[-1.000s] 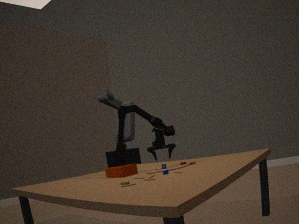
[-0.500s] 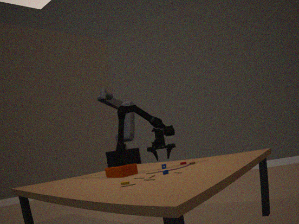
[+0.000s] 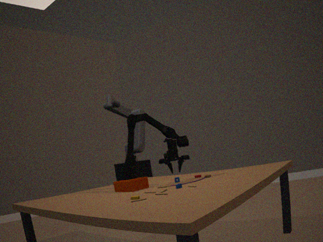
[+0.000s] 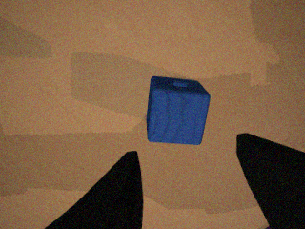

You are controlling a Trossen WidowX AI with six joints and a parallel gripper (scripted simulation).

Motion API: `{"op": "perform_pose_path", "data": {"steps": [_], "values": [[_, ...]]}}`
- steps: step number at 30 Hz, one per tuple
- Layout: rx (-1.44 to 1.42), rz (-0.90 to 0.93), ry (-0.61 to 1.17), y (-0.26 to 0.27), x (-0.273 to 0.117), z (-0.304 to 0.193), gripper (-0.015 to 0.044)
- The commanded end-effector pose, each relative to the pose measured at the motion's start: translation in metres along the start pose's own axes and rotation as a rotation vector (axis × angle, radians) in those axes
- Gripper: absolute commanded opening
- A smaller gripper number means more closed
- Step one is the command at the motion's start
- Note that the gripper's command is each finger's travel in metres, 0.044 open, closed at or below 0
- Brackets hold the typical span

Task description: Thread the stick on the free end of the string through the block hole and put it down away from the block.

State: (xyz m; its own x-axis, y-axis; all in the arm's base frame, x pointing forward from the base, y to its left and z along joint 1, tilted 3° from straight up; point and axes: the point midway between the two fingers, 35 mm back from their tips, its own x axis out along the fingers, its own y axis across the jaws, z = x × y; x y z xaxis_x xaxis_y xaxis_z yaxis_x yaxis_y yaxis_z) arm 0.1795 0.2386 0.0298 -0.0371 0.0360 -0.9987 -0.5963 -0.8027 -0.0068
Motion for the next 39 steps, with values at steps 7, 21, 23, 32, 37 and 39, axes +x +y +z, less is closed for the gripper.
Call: {"op": "perform_pose_path", "data": {"steps": [7,21,23,32,37,39], "values": [[0.000,0.000,0.000,0.0000,0.0000,0.0000,0.0000],[0.000,0.000,0.000,0.0000,0.0000,0.0000,0.0000],[0.000,0.000,0.000,0.0000,0.0000,0.0000,0.0000],[0.000,0.000,0.000,0.0000,0.0000,0.0000,0.0210],[0.000,0.000,0.000,0.0000,0.0000,0.0000,0.0184],[0.000,0.000,0.000,0.0000,0.0000,0.0000,0.0132]]}}
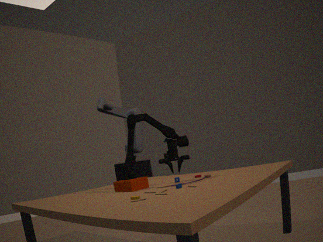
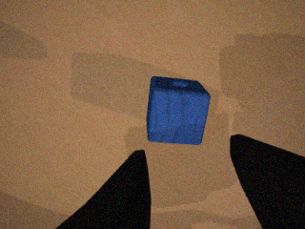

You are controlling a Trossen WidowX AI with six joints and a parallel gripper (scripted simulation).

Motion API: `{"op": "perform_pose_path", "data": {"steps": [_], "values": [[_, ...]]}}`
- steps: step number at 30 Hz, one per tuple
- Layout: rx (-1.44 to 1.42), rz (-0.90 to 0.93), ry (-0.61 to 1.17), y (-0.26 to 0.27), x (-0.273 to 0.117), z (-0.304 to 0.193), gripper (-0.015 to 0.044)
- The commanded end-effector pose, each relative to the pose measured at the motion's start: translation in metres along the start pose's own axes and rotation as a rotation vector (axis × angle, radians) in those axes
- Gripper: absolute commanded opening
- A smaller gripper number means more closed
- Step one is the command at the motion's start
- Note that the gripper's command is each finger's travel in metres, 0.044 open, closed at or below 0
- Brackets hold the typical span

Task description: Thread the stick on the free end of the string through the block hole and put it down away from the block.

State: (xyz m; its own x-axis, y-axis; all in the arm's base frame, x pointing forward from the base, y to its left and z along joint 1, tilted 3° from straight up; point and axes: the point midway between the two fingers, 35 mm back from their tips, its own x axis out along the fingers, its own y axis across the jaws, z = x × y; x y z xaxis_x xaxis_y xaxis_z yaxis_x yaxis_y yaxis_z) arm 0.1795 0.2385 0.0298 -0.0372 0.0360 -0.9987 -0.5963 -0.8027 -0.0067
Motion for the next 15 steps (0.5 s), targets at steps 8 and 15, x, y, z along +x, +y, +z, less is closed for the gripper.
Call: {"op": "perform_pose_path", "data": {"steps": [8,15], "values": [[0.000,0.000,0.000,0.0000,0.0000,0.0000,0.0000],[0.000,0.000,0.000,0.0000,0.0000,0.0000,0.0000]]}}
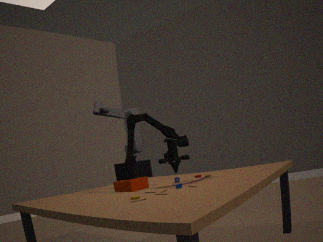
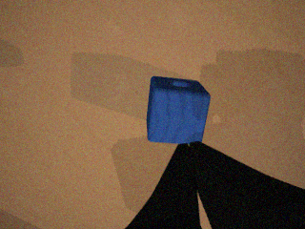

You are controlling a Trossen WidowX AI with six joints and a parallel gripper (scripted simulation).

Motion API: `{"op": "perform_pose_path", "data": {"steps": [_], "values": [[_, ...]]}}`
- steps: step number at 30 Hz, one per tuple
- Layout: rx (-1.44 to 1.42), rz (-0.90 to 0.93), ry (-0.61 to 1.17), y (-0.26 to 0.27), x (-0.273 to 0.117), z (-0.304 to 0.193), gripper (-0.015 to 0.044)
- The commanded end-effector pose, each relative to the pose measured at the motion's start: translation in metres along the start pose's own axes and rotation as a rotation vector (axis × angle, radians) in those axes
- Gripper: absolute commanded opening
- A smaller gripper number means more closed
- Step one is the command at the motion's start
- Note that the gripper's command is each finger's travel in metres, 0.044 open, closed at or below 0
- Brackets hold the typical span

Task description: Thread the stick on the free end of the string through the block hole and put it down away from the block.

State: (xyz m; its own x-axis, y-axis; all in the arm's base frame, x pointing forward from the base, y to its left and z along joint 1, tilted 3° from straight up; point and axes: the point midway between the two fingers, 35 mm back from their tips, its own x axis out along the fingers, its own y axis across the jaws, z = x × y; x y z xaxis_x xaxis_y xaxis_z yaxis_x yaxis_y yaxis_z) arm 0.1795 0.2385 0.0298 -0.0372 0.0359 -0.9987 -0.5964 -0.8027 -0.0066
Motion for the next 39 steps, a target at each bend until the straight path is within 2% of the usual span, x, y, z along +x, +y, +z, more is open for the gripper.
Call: {"op": "perform_pose_path", "data": {"steps": [1,4,6,21,23,39], "values": [[0.000,0.000,0.000,0.000,0.000,0.000,0.0000],[0.000,0.000,0.000,0.000,0.000,0.000,0.0000],[0.075,0.000,0.000,0.001,0.000,-0.003,0.0052],[1.759,-0.006,0.006,0.022,-0.001,-0.061,0.0440],[1.981,-0.007,0.006,0.026,-0.001,-0.069,0.0440],[3.032,-0.016,0.006,0.047,-0.001,-0.103,0.0440]]}}
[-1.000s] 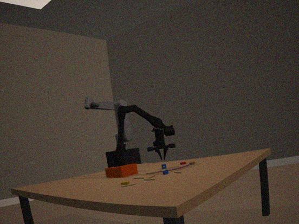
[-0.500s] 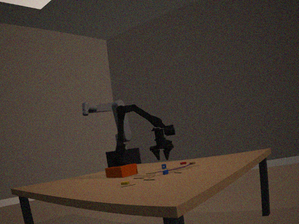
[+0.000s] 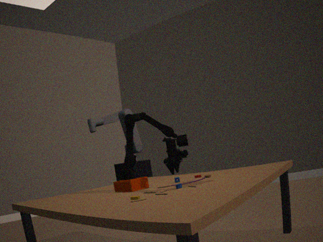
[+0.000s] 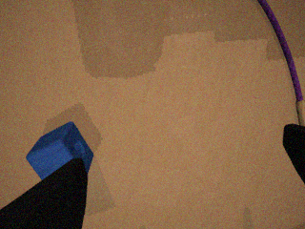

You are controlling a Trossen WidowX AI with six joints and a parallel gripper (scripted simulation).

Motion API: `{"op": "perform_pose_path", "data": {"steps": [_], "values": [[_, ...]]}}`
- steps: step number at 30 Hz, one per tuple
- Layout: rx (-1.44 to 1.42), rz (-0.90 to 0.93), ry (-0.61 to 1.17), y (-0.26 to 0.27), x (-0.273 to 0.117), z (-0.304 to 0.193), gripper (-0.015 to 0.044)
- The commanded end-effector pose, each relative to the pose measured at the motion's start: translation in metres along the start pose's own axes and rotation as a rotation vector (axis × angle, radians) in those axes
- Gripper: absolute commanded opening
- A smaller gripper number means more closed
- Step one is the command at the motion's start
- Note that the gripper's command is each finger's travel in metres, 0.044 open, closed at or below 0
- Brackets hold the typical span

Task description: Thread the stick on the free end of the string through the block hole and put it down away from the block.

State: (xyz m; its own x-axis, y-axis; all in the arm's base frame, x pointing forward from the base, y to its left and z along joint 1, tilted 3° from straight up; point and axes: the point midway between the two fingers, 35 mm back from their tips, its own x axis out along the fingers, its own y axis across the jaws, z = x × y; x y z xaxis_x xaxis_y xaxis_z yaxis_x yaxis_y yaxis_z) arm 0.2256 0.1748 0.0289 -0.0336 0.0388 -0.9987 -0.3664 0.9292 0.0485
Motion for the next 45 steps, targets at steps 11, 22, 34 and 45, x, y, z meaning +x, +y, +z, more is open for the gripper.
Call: {"op": "perform_pose_path", "data": {"steps": [11,22,34,45], "values": [[1.619,-0.013,-0.010,-0.061,0.002,-0.009,0.0440],[2.330,-0.013,-0.016,-0.084,0.002,-0.014,0.0440],[2.866,-0.011,-0.022,-0.098,0.002,-0.018,0.0440],[2.866,-0.011,-0.022,-0.098,0.002,-0.018,0.0440]]}}
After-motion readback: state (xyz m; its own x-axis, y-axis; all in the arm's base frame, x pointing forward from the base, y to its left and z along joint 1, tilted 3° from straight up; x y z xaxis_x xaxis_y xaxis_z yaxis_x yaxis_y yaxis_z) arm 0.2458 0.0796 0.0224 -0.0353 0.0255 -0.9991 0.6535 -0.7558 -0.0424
